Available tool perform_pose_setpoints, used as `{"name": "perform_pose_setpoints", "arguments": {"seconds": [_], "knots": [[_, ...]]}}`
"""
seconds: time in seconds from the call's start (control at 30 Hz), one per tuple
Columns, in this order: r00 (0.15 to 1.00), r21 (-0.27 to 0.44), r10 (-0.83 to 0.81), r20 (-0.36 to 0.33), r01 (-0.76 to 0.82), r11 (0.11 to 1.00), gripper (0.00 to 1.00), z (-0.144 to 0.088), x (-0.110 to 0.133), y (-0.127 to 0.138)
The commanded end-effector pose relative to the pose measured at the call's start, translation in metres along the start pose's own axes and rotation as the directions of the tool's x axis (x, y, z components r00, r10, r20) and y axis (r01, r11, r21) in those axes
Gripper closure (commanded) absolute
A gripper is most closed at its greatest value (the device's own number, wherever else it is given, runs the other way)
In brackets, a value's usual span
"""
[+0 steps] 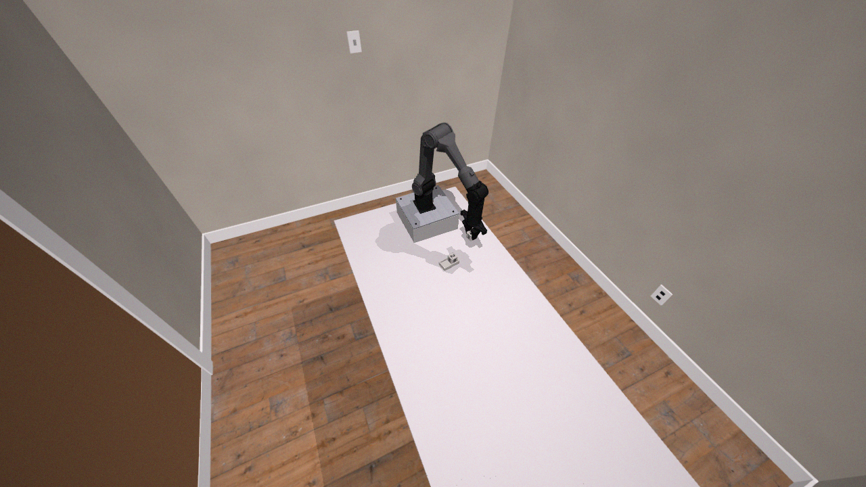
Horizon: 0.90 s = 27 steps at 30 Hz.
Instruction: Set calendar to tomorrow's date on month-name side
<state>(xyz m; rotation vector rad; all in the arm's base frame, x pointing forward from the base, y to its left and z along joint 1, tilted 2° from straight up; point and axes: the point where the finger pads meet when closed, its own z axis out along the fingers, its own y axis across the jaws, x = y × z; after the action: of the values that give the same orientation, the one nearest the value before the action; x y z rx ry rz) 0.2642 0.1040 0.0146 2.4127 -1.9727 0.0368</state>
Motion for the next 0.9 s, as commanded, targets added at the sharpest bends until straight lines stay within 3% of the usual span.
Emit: {"name": "perform_pose_setpoints", "arguments": {"seconds": [0.0,0.1,0.17,0.3,0.37,0.87], "knots": [[1.0,0.003,-0.001,0.002,0.001,1.0,0.62,0.0,-0.001,-0.001],[1.0,0.003,-0.001,0.002,0.001,1.0,0.62,-0.001,0.0,-0.001],[1.0,0.006,0.0,0.002,0.0,1.0,0.62,-0.003,0.016,-0.004],[1.0,0.007,0.002,0.002,-0.002,1.0,0.62,-0.009,0.095,-0.005],[1.0,0.002,0.002,0.002,-0.002,1.0,0.62,-0.01,0.122,0.0],[1.0,0.003,0.002,0.001,-0.002,1.0,0.62,-0.01,0.127,0.002]]}}
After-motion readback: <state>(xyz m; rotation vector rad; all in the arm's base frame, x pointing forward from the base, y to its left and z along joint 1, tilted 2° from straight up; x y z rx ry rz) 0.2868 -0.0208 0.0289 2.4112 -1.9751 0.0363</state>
